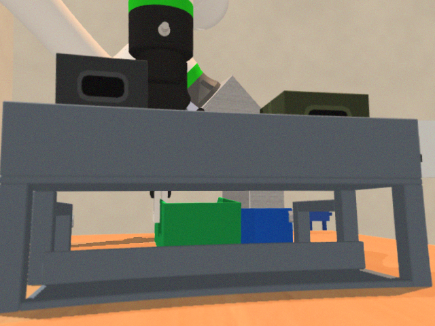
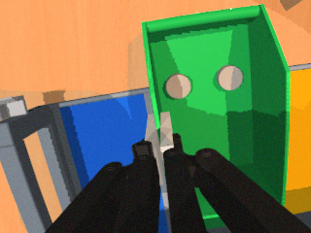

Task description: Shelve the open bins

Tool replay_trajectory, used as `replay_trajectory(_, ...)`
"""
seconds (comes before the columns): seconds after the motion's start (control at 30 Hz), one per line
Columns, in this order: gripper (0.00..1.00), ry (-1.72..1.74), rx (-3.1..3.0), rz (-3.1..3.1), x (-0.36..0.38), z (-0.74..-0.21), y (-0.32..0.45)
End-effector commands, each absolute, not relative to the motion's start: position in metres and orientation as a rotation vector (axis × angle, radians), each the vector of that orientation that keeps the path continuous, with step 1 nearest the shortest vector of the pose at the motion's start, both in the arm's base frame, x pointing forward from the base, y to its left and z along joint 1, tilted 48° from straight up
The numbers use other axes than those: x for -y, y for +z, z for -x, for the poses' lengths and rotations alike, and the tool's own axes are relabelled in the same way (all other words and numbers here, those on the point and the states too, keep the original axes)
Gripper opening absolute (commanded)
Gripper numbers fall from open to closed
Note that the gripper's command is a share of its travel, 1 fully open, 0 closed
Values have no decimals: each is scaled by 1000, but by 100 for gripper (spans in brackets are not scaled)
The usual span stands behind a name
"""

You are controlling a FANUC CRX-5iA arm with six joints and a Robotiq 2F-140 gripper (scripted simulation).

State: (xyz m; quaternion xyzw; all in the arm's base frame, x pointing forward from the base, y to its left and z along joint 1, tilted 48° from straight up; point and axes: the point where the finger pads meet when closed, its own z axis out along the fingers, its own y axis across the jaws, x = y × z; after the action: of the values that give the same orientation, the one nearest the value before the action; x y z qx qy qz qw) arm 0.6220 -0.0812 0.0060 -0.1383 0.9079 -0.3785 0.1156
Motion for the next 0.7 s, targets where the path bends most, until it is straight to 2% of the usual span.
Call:
replay_trajectory(0.0, 0, -1108, -2658, 406, 80, -623, 6)
replay_trajectory(0.67, 0, -1104, -2651, 410, 77, -632, 7)
